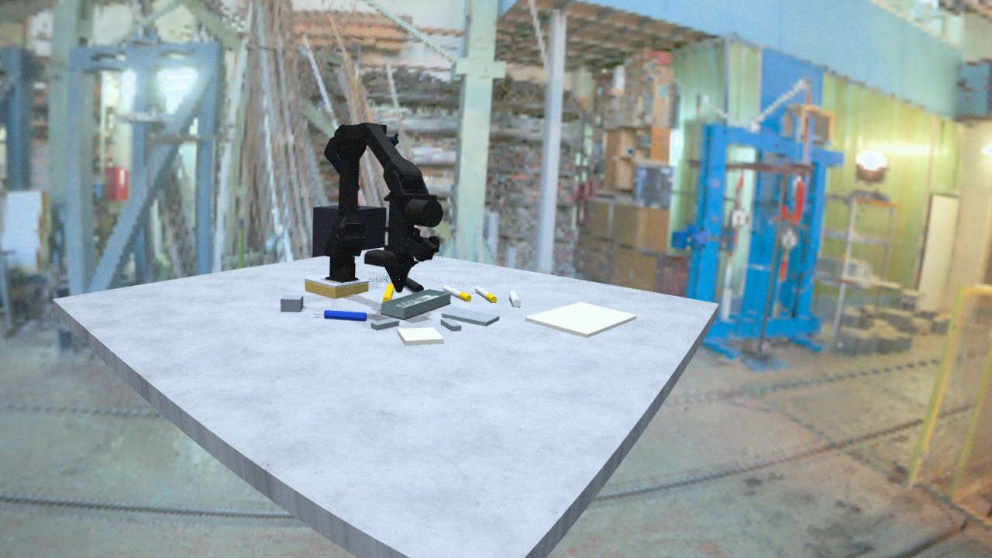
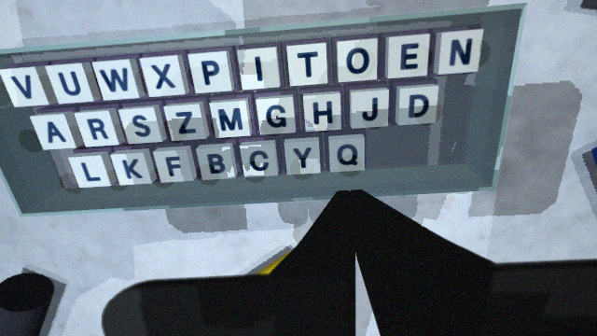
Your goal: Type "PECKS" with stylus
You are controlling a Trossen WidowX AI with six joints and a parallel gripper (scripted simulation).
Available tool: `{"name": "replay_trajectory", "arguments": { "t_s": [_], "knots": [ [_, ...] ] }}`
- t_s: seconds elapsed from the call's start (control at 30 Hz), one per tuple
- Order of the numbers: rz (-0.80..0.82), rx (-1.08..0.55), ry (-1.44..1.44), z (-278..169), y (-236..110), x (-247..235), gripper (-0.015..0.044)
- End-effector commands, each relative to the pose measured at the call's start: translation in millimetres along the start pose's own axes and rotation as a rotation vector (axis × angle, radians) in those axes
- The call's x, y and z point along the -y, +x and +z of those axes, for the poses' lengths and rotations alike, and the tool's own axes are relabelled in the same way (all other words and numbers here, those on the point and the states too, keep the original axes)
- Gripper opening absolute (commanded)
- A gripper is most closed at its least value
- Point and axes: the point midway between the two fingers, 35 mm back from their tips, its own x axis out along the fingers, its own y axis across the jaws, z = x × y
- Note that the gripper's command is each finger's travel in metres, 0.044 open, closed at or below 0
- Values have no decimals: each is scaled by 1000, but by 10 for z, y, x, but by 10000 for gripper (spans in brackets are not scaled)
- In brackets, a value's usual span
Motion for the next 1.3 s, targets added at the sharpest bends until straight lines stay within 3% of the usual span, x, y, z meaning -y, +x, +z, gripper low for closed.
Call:
{"name": "replay_trajectory", "arguments": {
  "t_s": [0.0, 0.23, 0.47, 0.9, 1.1, 1.27],
  "knots": [
    [0, -1, 4, -35, 7, -23, 0],
    [1, -1, 4, -24, 7, -90, 0],
    [7, -1, 5, -28, 4, -733, 0],
    [7, -1, 5, -30, 4, -750, 0],
    [7, 0, 5, -25, -573, -746, 0],
    [7, -1, 5, -29, -598, -745, 0]
  ]
}}
